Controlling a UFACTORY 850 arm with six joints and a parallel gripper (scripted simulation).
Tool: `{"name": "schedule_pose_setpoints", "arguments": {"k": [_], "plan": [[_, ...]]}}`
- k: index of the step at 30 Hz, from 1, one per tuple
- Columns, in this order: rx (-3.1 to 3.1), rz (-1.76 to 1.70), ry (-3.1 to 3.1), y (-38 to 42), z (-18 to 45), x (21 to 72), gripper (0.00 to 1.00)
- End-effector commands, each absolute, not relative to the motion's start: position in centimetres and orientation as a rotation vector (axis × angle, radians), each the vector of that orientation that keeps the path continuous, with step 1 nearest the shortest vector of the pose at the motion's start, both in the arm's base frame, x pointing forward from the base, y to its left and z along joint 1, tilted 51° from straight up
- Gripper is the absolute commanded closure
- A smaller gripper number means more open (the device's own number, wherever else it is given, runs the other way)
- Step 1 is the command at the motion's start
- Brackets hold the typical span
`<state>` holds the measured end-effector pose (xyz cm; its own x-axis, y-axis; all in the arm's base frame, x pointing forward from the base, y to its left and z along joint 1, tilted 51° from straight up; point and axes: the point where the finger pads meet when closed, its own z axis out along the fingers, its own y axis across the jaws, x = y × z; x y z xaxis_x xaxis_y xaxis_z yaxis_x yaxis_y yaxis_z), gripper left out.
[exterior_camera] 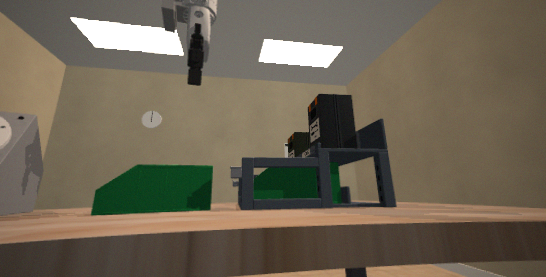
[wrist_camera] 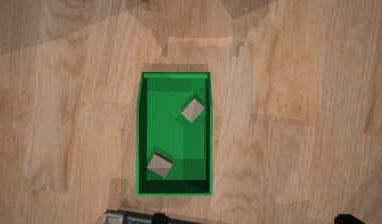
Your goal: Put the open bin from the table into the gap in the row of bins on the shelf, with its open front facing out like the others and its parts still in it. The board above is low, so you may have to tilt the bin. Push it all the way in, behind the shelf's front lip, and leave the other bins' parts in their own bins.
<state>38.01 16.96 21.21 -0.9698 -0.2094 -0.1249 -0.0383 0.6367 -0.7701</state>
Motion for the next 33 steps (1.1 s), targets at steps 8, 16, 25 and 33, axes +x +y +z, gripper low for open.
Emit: {"name": "schedule_pose_setpoints", "arguments": {"k": [8,16,25,33], "plan": [[-0.204,-1.24,2.654,13.6,24.8,36.6,0.0],[-0.204,-1.24,2.654,13.6,24.8,36.6,0.0],[-0.204,-1.24,2.654,10.0,28.5,35.0,0.0],[-0.204,-1.24,2.654,10.0,28.5,35.0,0.0]]}}
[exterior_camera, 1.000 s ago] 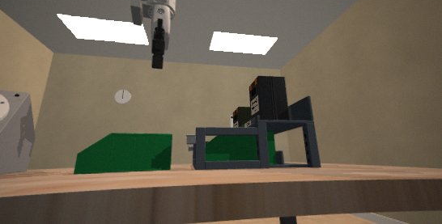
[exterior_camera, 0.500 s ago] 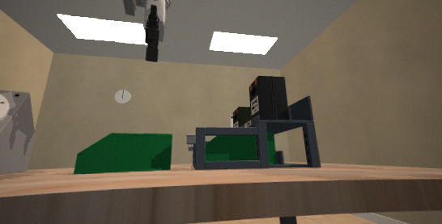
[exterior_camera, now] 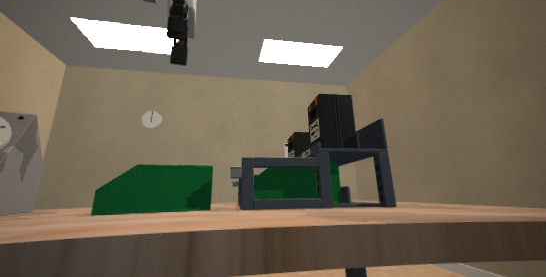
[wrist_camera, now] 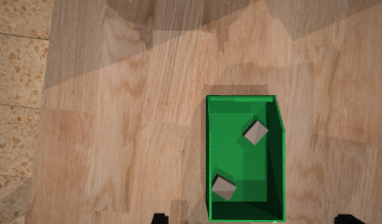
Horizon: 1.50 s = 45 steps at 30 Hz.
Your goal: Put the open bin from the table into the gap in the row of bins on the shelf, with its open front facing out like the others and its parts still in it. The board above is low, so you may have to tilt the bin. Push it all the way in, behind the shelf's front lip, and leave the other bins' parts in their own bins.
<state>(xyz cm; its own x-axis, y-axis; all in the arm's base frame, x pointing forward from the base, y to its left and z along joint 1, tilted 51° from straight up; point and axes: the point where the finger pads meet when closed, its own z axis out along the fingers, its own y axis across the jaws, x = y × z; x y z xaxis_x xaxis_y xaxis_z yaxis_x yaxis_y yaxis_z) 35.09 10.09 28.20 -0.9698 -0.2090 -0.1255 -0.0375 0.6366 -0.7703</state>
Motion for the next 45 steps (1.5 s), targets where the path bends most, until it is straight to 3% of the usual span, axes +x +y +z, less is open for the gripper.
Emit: {"name": "schedule_pose_setpoints", "arguments": {"k": [1,9,45], "plan": [[-0.204,-1.24,2.654,10.0,28.5,35.0,0.0],[-0.204,-1.24,2.654,6.0,25.0,36.4,0.0],[-0.204,-1.24,2.654,5.9,24.9,36.4,0.0]]}}
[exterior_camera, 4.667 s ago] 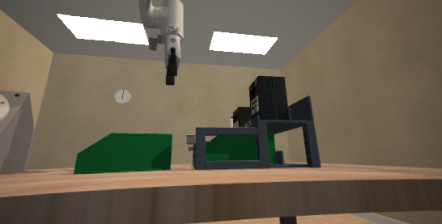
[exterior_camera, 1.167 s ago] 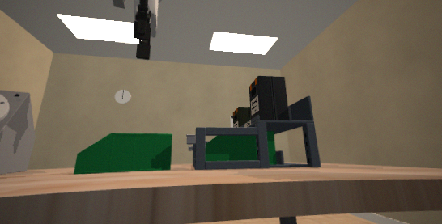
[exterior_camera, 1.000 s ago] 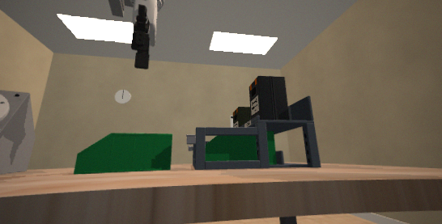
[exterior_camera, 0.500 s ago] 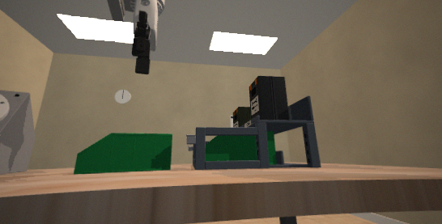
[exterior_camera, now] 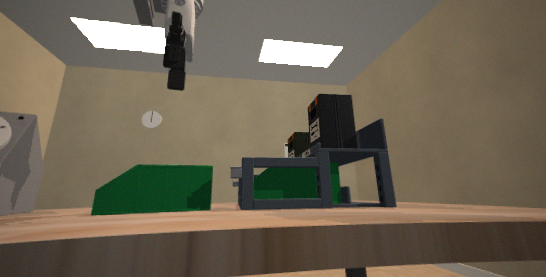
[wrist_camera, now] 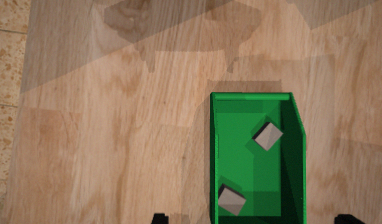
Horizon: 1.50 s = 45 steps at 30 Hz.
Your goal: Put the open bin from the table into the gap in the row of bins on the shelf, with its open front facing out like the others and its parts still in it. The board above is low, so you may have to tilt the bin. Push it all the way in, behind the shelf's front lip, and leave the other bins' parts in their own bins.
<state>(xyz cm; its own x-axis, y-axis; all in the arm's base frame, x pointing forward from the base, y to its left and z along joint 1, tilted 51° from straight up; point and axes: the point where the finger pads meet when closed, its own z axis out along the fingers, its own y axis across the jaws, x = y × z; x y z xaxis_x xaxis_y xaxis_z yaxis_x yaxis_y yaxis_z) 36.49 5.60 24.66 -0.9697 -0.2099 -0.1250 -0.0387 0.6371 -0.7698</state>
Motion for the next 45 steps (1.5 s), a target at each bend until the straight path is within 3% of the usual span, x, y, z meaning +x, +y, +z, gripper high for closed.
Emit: {"name": "schedule_pose_setpoints", "arguments": {"k": [1,45], "plan": [[-0.204,-1.24,2.654,5.88,24.89,36.44,0.0],[-0.204,-1.24,2.654,6.36,25.3,36.28,0.0]]}}
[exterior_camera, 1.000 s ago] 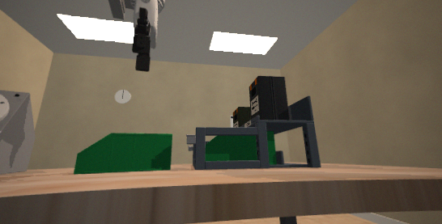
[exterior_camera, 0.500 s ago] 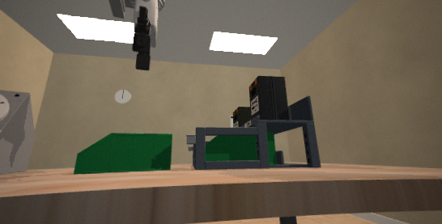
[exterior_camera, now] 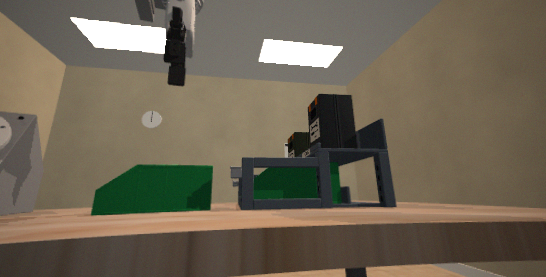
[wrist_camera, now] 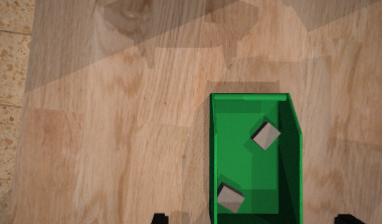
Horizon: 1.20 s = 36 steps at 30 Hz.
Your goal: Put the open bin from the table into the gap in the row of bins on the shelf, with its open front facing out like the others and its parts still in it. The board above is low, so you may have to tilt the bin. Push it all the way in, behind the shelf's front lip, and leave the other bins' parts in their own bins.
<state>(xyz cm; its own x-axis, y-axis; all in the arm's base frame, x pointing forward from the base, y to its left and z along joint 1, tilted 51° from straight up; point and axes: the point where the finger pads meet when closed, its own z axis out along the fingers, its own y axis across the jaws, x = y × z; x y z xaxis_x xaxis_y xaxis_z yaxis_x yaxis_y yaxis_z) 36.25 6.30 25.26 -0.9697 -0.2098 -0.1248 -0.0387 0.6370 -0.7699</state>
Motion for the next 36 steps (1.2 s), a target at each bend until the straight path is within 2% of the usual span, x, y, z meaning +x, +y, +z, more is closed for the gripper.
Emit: {"name": "schedule_pose_setpoints", "arguments": {"k": [1,16,21,33,36], "plan": [[-0.204,-1.24,2.654,6.4,25.3,36.3,0.0],[-0.204,-1.24,2.654,6.4,25.4,36.3,0.0],[-0.204,-1.24,2.654,2.3,21.9,37.6,0.0],[-0.204,-1.24,2.654,2.3,21.9,37.6,0.0],[-0.204,-1.24,2.654,0.4,20.3,38.2,0.0]]}}
